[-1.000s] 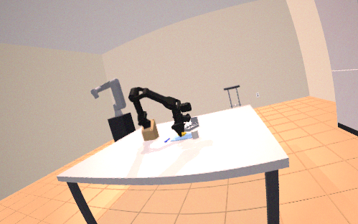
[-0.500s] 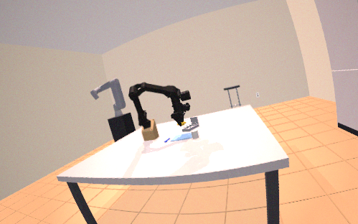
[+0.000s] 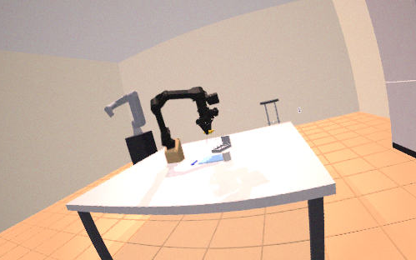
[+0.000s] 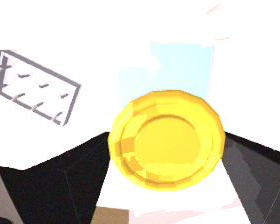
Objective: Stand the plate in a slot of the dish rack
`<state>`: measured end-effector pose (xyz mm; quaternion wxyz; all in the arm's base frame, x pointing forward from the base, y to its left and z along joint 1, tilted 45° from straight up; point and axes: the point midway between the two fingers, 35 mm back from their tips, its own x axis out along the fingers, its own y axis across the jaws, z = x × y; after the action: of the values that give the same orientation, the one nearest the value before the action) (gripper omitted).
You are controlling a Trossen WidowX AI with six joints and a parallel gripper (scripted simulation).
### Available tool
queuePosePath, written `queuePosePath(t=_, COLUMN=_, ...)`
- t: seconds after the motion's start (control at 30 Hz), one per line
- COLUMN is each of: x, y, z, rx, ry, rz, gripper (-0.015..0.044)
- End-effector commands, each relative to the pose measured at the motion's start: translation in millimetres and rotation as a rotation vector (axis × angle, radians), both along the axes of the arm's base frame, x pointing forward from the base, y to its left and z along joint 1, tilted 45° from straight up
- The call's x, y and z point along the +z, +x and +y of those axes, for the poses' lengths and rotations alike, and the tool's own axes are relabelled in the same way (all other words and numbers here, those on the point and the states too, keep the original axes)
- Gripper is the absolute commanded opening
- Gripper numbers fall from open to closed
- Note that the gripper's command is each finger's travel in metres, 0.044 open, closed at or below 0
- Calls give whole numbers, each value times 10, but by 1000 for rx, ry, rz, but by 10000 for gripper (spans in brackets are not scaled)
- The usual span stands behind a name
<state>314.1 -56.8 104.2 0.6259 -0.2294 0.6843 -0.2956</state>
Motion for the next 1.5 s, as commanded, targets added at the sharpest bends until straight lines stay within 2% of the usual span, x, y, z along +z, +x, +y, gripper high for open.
queuePosePath(t=0.0, x=140, y=22, z=145, rx=-1, ry=-2, rz=-3, gripper=0)
queuePosePath(t=0.27, x=153, y=23, z=218, rx=-13, ry=-5, rz=-14, gripper=0)
queuePosePath(t=0.83, x=-476, y=-319, z=922, rx=-347, ry=-52, rz=-328, gripper=0)
queuePosePath(t=1.1, x=-495, y=-324, z=911, rx=-346, ry=-43, rz=-314, gripper=0)
queuePosePath(t=1.47, x=-779, y=-403, z=750, rx=-304, ry=137, rz=-108, gripper=0)
